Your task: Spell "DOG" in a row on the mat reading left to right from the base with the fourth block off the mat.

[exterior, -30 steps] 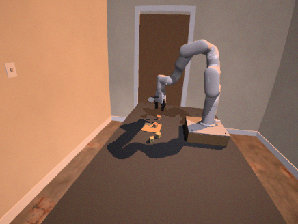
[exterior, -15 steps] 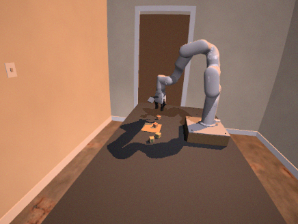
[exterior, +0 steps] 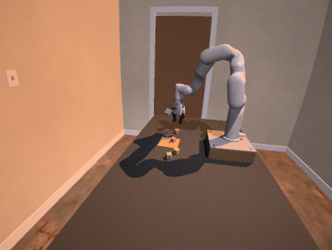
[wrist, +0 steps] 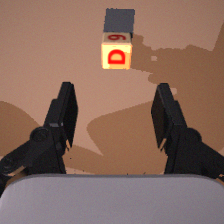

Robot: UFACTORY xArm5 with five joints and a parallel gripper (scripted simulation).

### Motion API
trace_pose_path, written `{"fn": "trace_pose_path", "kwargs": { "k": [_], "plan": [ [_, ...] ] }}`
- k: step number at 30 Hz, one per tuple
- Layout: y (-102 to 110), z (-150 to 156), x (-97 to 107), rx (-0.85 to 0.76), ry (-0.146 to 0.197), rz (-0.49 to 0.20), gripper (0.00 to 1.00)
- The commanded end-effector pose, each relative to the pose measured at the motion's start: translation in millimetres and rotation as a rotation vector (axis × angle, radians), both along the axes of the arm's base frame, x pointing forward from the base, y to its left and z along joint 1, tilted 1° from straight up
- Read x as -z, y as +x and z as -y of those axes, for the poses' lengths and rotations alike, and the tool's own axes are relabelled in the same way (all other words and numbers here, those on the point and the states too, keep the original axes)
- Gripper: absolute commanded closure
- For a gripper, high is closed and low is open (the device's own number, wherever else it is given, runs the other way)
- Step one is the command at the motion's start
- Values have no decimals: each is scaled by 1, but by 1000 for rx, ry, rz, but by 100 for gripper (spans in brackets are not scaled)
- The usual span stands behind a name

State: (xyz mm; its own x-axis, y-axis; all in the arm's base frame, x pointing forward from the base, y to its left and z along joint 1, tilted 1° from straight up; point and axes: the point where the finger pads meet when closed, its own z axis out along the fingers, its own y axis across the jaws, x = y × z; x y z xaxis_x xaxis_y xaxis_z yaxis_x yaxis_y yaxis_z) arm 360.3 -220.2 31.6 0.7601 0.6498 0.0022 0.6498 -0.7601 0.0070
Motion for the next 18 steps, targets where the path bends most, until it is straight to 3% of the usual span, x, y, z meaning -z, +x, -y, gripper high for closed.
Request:
{"fn": "trace_pose_path", "kwargs": {
  "k": [1,18],
  "plan": [
    [1,1,-1,0,-2,3,31],
    [1,1,4,0,-2,3,31]
  ]
}}
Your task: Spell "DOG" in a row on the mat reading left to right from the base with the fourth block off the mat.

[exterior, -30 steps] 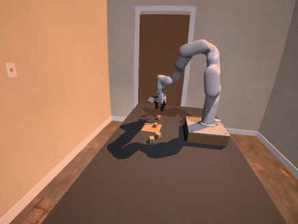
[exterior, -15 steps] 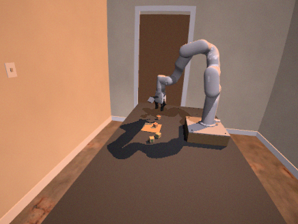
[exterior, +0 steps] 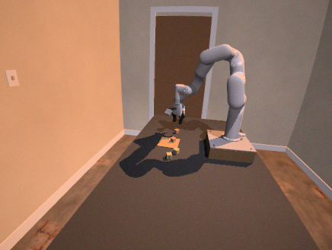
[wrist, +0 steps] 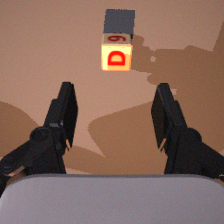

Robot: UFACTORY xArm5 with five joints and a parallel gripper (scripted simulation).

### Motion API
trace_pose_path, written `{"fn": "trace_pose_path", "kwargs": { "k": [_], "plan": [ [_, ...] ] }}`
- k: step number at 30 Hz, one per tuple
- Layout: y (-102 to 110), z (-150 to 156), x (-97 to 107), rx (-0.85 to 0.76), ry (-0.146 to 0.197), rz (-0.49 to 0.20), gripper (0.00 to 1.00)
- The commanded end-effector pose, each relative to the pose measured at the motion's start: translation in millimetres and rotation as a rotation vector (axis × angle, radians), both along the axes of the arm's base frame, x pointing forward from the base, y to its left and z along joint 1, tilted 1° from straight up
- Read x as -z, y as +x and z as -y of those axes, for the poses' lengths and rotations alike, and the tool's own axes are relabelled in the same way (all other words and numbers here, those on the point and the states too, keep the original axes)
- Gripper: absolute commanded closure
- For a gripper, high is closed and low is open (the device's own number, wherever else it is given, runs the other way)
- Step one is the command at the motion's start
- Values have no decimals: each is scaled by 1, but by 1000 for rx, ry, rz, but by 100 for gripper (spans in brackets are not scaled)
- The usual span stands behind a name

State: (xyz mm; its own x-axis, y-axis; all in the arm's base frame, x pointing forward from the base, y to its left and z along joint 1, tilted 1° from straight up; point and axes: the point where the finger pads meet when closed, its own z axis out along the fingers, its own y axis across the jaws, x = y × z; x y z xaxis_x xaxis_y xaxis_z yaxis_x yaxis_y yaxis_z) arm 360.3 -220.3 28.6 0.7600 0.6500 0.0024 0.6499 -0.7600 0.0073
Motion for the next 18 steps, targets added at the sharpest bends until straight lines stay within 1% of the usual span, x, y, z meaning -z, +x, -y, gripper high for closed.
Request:
{"fn": "trace_pose_path", "kwargs": {
  "k": [1,6,18],
  "plan": [
    [1,1,2,0,-2,3,31],
    [1,1,5,0,-2,3,31],
    [1,1,24,0,-2,3,31]
  ]
}}
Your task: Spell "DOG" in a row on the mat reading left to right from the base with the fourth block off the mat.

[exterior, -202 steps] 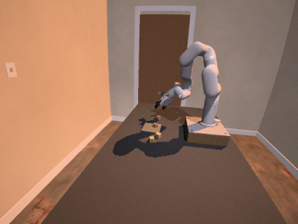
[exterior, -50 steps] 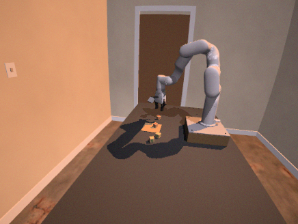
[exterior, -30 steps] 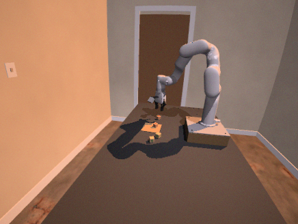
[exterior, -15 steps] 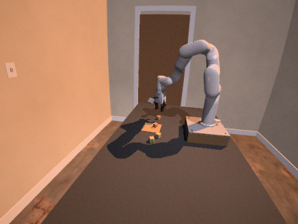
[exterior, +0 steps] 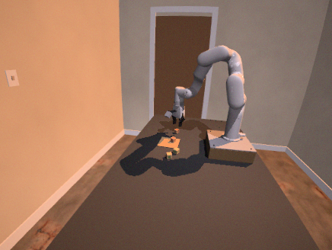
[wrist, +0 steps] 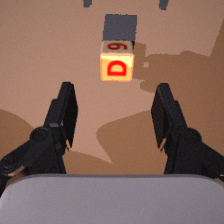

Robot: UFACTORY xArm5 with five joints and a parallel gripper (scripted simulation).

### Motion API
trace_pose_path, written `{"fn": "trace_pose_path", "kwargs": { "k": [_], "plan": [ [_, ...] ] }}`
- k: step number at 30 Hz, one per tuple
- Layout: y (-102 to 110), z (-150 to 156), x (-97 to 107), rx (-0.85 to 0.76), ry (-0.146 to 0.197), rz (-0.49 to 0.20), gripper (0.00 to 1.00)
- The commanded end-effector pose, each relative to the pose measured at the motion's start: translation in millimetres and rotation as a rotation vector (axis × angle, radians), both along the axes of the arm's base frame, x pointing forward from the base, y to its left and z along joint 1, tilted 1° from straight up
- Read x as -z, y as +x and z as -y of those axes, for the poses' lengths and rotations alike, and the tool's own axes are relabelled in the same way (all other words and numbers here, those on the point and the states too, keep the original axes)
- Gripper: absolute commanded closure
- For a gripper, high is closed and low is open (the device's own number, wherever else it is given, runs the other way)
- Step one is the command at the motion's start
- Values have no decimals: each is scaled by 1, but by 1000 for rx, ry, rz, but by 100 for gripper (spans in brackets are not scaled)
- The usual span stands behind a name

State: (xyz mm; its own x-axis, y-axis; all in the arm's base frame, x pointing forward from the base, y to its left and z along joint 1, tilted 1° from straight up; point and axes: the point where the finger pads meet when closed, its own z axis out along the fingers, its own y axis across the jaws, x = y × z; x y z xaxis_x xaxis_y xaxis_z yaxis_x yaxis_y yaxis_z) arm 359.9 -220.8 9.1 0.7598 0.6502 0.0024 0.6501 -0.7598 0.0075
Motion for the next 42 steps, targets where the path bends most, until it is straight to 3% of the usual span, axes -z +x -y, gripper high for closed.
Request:
{"fn": "trace_pose_path", "kwargs": {
  "k": [1,18,42],
  "plan": [
    [1,1,6,0,-2,3,31],
    [1,1,25,0,-2,3,31],
    [1,2,28,0,-2,3,31]
  ]
}}
